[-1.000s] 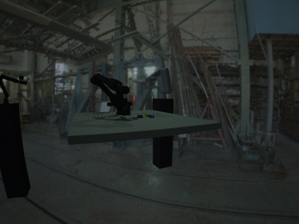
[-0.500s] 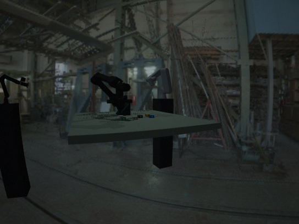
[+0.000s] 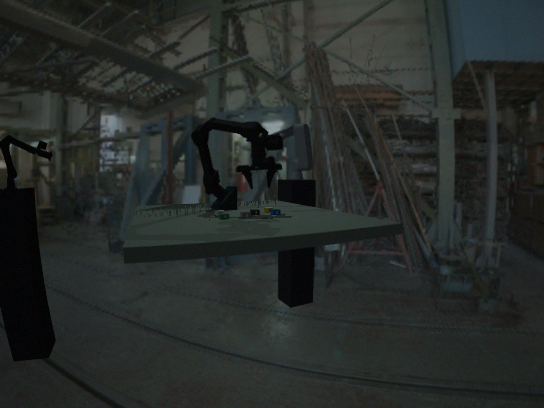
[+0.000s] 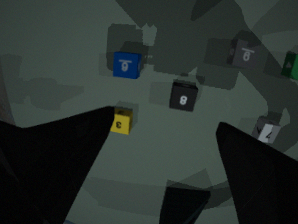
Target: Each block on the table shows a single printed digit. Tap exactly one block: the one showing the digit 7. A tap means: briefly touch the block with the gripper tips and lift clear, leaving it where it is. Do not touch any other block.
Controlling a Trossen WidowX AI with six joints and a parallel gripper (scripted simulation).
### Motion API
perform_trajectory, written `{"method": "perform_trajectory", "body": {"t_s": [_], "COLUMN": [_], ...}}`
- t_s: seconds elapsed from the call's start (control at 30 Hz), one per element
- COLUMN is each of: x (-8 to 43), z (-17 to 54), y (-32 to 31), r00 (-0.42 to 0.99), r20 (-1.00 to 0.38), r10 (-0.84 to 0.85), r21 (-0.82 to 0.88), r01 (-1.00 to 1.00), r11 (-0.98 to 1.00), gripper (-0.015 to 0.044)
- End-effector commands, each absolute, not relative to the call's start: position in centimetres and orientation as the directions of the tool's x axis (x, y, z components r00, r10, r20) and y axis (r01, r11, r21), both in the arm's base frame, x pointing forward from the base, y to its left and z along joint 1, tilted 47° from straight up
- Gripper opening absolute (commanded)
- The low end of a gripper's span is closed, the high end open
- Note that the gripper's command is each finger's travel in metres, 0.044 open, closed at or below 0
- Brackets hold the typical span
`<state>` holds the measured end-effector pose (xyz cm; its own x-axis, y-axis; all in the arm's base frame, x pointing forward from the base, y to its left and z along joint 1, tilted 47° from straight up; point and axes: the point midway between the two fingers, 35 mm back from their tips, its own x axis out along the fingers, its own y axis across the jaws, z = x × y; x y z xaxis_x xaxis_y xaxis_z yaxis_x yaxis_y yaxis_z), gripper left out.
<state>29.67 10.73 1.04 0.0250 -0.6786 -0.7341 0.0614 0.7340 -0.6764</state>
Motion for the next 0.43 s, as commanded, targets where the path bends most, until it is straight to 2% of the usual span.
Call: {"method": "perform_trajectory", "body": {"t_s": [0.0,0.13,0.4], "x": [28.0,25.6,25.5], "z": [-2.6,-6.0,-6.2], "y": [16.0,20.1,20.2], "r00": [0.013,0.012,0.012], "r20": [-0.723,-0.704,-0.703], "r10": [-0.690,-0.710,-0.711], "r21": [-0.689,-0.708,-0.709], "r01": [0.060,0.070,0.071], "r11": [0.723,0.703,0.702], "gripper": [0.0400,0.0400,0.0400]}}
